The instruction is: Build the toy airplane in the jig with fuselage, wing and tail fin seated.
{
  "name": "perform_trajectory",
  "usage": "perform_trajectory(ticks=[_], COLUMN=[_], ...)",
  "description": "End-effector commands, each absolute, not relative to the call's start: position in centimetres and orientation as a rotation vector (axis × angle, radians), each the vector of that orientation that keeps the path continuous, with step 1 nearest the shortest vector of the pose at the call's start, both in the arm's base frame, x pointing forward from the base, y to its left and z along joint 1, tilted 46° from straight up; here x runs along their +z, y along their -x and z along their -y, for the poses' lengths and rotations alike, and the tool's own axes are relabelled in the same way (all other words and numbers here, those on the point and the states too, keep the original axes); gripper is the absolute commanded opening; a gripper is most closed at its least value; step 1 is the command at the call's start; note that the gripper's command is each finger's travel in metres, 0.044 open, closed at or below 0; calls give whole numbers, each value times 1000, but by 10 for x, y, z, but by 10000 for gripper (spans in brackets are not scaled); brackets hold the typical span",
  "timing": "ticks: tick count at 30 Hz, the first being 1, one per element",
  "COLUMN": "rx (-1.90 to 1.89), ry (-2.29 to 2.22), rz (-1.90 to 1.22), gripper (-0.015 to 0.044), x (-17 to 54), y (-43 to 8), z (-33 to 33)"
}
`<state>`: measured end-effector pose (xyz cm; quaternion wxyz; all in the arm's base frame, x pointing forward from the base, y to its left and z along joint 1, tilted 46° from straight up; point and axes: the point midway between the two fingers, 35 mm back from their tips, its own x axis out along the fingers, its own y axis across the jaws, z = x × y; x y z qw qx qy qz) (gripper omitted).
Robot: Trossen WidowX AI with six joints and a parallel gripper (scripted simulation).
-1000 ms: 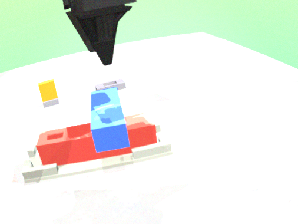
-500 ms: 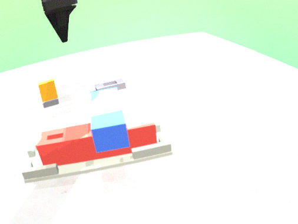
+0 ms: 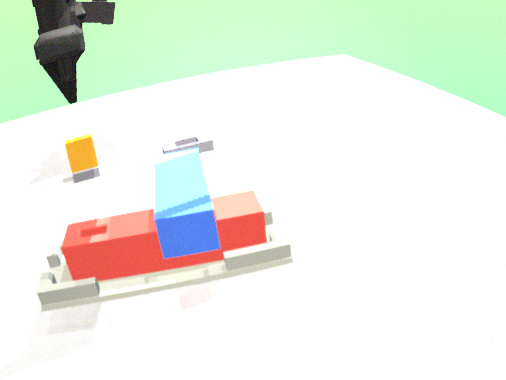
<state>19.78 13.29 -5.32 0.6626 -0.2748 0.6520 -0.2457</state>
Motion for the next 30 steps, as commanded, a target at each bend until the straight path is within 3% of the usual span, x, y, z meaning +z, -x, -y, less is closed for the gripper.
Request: perform_trajectory(ticks=[1,30], rx=[-574,-575], ry=[645,646], rz=[-1487,-1486], gripper=[440,440], x=[-70,-101], y=[-193,-195], z=[-108,-78])
